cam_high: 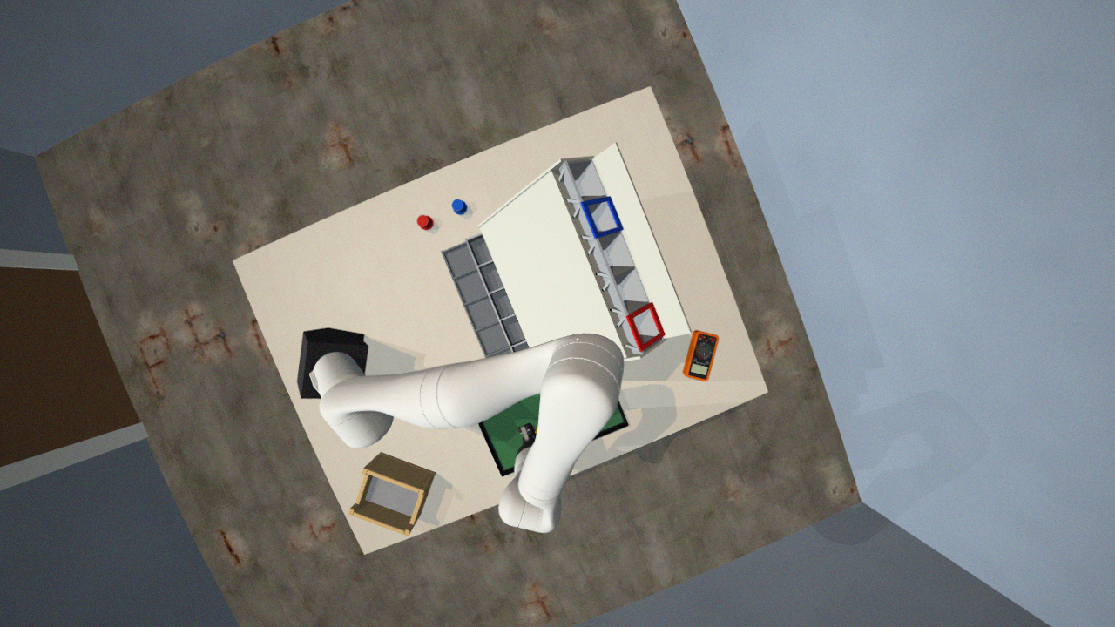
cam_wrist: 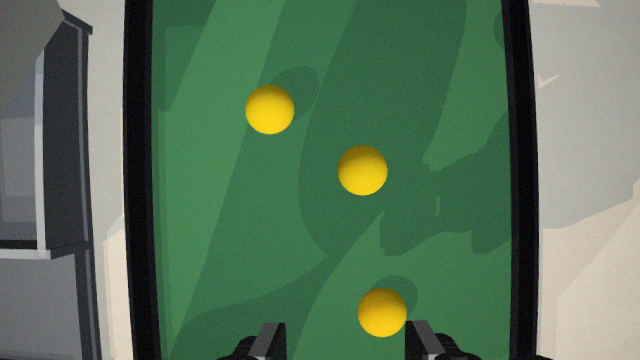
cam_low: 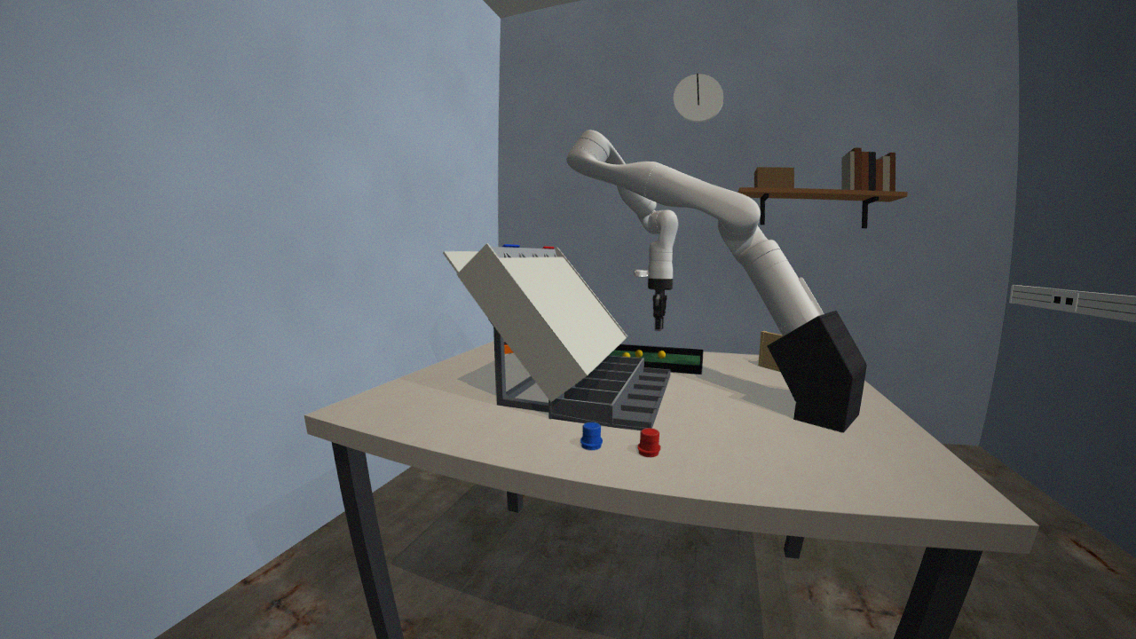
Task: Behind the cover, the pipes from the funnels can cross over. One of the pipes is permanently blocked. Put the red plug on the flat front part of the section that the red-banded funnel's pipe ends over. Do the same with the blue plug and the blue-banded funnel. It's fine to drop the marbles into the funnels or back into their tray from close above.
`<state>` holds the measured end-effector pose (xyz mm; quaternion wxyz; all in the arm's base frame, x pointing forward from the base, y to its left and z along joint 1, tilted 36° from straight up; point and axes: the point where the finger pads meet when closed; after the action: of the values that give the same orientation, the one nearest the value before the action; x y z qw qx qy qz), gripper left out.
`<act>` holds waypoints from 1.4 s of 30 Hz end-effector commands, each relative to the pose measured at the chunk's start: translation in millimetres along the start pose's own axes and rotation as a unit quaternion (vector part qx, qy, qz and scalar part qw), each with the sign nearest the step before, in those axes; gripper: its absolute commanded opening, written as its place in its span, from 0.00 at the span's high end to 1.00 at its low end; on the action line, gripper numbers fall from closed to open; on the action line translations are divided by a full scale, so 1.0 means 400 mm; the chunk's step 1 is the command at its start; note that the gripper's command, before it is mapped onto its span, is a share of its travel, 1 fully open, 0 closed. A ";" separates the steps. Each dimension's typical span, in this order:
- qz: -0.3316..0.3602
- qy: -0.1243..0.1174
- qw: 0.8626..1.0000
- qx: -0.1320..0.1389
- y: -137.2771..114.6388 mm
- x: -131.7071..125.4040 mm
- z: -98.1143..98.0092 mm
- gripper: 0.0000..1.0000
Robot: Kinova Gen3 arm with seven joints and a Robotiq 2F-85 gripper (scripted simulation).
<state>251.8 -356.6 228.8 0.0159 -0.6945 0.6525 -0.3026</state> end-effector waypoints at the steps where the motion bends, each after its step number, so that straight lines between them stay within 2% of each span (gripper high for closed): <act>1: 0.000 0.009 1.000 -0.001 0.036 0.031 0.167 0.50; 42: 0.000 0.004 1.000 0.001 0.034 0.031 0.168 0.50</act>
<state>268.4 -394.8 172.6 0.0137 -0.6943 0.6513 -0.3059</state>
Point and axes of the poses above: the point where the finger pads meet when closed, its own z axis out along the fingers, its own x axis across the jaws, y = z × x, and after that the axes turned 13 degrees about -z, right-handed
